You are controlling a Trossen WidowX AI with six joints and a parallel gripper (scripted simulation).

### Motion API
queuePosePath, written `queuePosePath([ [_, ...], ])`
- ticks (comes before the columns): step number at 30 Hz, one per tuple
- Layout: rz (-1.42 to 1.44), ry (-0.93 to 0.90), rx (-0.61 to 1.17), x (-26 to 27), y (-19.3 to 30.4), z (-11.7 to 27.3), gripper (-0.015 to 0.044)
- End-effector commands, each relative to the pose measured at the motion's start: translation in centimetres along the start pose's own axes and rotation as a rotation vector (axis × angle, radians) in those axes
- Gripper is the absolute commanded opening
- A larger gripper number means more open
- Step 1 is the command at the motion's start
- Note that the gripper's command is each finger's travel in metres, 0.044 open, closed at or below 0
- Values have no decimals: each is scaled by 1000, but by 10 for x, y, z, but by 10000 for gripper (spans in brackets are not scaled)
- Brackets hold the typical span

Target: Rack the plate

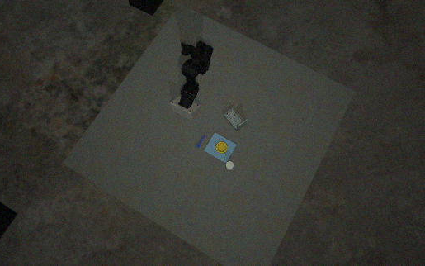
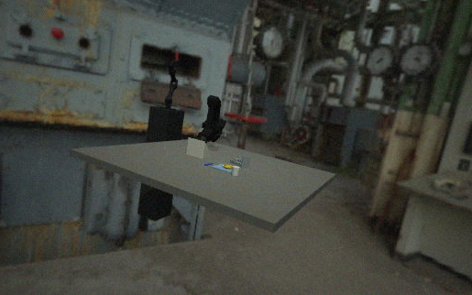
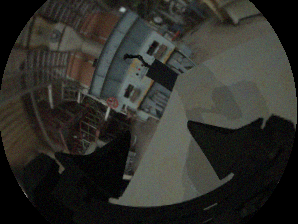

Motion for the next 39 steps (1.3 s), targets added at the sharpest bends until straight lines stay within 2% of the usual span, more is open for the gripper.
queuePosePath([
  [1,0,2,0,0,0,0,400],
  [6,-4,74,14,-14,-2,4,400],
  [19,-14,424,53,-74,-14,39,400],
  [39,-60,985,123,-142,-30,145,400],
])
Point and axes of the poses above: the point midway between the two fingers, 35 mm back from their tips, its own z axis back along the fingers, its own x axis across the jaws, y = z × x, the point moved 7 cm from there along z, back along the fingers, and after that the axes turned 6 degrees about z, right-handed, at the moved point
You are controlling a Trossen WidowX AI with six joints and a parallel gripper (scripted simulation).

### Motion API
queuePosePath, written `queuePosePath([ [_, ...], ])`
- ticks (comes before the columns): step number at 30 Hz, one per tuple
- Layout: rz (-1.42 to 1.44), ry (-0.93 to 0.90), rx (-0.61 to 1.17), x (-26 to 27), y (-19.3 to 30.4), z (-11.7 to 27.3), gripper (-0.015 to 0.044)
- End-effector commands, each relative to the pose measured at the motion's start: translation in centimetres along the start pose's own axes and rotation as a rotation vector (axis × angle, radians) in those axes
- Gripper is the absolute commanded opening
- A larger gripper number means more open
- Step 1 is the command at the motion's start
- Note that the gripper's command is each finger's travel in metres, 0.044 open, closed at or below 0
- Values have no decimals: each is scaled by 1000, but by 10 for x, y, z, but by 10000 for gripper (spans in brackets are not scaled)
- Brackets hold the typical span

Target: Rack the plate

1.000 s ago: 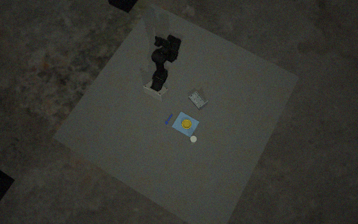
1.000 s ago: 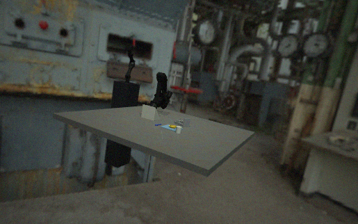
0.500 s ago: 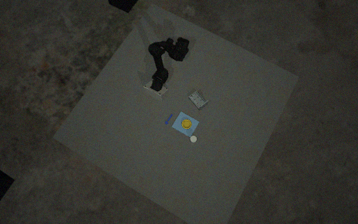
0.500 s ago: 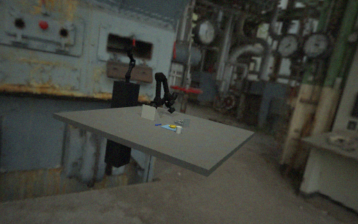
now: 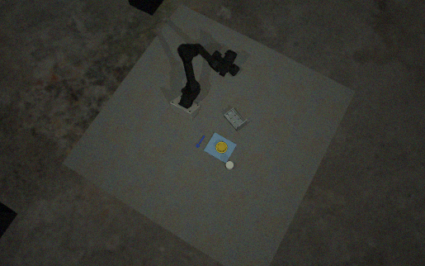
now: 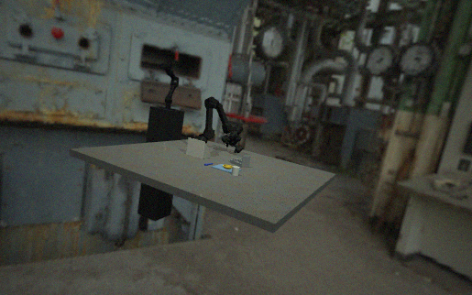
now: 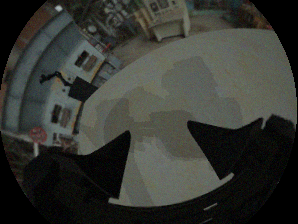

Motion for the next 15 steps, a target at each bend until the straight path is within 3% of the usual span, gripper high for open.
queuePosePath([
  [1,-17,102,26,-26,-1,6,400],
  [15,-137,415,98,-95,2,43,400],
])
Point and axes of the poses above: the point midway between the two fingers, 35 mm back from their tips, its own z axis back along the fingers, its own x axis across the jaws, y = z × x, the point moved 7 cm from there along z, back along the fingers, and after that the axes turned 6 degrees about z, right-handed, at the moved point
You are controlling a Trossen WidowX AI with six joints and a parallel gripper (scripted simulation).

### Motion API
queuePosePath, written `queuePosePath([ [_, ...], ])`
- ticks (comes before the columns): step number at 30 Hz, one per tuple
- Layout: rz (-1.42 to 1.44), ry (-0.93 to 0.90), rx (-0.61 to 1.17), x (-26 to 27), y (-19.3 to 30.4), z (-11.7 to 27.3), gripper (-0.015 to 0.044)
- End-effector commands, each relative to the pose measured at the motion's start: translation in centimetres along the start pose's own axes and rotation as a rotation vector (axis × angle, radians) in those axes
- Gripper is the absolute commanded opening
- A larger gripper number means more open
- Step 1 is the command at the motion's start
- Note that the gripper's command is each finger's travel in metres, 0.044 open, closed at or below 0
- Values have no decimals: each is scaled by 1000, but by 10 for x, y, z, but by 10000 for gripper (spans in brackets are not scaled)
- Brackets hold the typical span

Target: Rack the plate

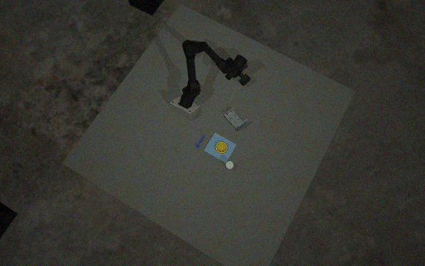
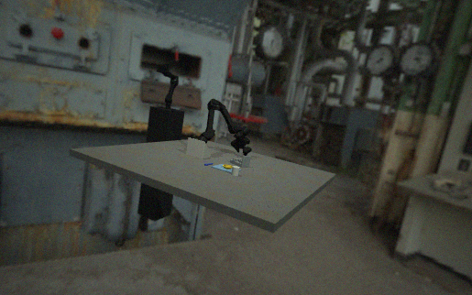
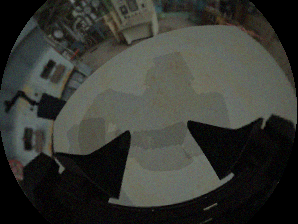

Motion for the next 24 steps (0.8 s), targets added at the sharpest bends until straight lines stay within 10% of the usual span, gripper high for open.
queuePosePath([
  [1,-39,104,50,-31,3,6,400],
  [24,-350,605,398,-199,60,134,400],
])
Point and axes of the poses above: the point midway between the two fingers, 35 mm back from their tips, its own z axis back along the fingers, its own x axis across the jaws, y = z × x, the point moved 7 cm from there along z, back along the fingers, and after that the axes turned 6 degrees about z, right-handed, at the moved point
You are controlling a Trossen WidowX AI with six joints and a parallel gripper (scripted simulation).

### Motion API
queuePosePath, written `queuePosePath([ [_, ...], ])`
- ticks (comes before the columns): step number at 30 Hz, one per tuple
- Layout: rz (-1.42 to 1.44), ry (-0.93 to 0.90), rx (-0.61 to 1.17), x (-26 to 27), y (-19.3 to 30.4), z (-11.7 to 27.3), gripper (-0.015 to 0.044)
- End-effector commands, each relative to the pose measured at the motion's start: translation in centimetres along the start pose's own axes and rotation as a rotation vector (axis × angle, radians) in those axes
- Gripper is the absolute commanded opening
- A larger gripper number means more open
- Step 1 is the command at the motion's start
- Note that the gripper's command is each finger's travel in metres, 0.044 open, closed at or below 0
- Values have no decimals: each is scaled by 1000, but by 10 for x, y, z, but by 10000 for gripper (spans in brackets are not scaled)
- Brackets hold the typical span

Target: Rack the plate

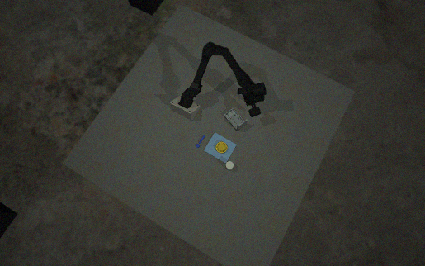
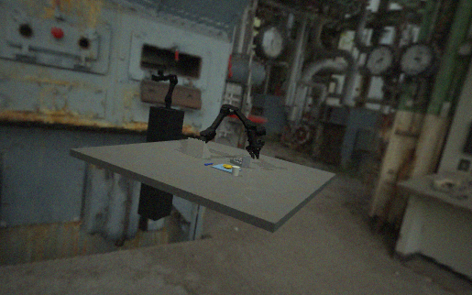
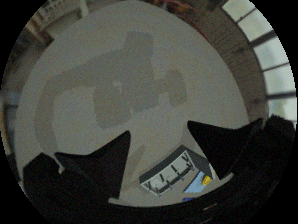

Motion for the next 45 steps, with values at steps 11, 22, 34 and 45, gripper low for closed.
queuePosePath([
  [11,-240,107,182,-92,45,28,400],
  [22,-417,117,264,-132,81,55,400],
  [34,-665,15,375,-188,161,114,400],
  [45,-775,-141,365,-202,210,153,400],
])
Point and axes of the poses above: the point midway between the two fingers, 35 mm back from their tips, its own z axis back along the fingers, its own x axis across the jaws, y = z × x, the point moved 7 cm from there along z, back along the fingers, and after that the axes turned 6 degrees about z, right-handed, at the moved point
